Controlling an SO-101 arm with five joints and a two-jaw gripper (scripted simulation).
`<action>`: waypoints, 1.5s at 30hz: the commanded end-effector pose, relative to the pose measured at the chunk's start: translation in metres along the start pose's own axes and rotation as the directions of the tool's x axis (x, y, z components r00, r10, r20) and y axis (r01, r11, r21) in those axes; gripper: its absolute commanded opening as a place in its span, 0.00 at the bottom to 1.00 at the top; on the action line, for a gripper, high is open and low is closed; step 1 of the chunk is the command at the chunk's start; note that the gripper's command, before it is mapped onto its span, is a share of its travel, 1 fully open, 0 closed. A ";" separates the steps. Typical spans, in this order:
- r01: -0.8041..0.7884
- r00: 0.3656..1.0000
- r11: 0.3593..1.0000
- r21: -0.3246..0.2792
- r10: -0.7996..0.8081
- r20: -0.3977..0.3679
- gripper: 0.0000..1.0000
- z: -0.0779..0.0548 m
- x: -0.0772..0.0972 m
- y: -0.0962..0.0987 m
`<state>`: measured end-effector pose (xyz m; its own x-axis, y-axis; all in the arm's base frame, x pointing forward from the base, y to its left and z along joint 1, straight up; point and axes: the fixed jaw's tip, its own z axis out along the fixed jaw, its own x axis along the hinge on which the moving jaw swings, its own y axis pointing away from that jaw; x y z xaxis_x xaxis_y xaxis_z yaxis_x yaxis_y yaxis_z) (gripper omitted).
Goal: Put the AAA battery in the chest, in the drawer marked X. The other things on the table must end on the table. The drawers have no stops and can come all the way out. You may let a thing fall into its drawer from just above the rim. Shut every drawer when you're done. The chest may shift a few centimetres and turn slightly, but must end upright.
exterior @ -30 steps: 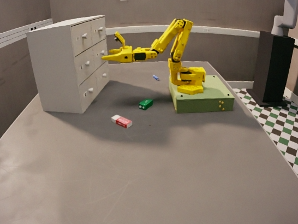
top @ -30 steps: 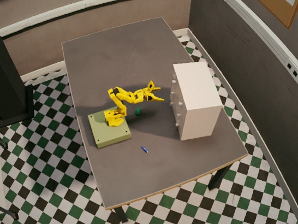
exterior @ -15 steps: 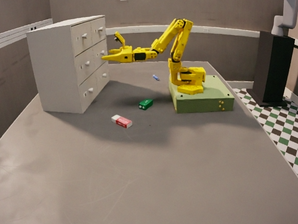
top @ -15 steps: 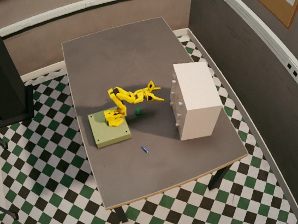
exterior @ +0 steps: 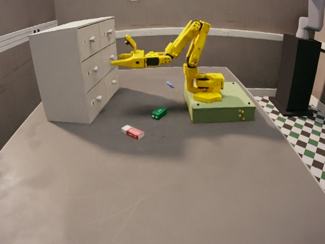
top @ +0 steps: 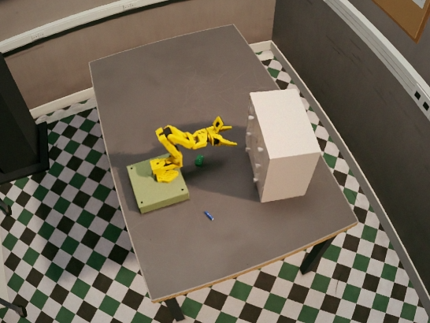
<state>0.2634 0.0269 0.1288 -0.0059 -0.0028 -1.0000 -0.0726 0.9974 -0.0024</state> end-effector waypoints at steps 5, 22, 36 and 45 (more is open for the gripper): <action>-0.008 1.000 1.000 -0.008 0.008 0.009 0.50 0.001 -0.003 0.002; -0.008 1.000 1.000 -0.008 0.008 0.009 0.50 0.001 -0.003 0.002; -0.003 0.994 1.000 -0.005 0.002 -0.110 0.50 0.001 0.006 0.001; 0.002 0.977 1.000 -0.004 -0.003 -0.212 0.50 -0.001 0.014 0.001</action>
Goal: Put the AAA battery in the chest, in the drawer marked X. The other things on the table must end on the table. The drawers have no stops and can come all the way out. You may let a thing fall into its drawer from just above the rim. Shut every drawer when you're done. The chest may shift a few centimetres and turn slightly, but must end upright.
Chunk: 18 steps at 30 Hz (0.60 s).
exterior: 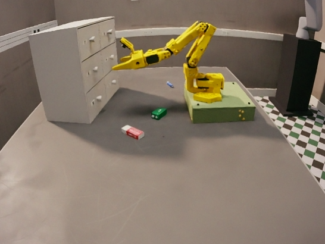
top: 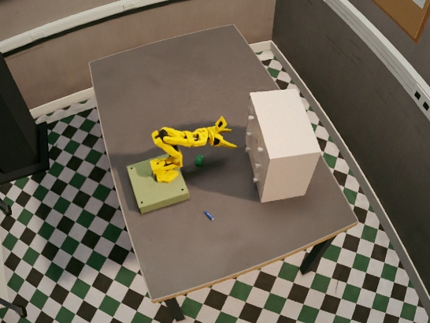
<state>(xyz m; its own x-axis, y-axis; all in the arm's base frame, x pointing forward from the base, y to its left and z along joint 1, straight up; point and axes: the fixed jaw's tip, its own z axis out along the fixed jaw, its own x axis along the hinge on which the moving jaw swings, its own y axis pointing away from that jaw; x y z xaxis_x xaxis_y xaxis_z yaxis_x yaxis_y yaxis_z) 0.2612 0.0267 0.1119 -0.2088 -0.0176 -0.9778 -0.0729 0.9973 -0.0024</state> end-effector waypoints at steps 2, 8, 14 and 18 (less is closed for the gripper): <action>0.004 0.999 1.000 -0.003 -0.004 -0.038 0.50 -0.001 -0.001 0.001; 0.008 0.992 1.000 -0.002 -0.008 -0.127 0.50 -0.005 0.006 0.000; 0.012 0.977 1.000 -0.002 -0.012 -0.214 0.50 -0.010 0.013 0.000; 0.013 0.970 1.000 -0.002 -0.013 -0.243 0.50 -0.013 0.015 0.000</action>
<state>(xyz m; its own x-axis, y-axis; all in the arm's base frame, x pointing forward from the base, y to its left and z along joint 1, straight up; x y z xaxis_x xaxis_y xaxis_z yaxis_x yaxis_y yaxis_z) 0.2469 0.0256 0.0971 -0.4228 -0.0384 -0.9054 -0.0754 0.9971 -0.0071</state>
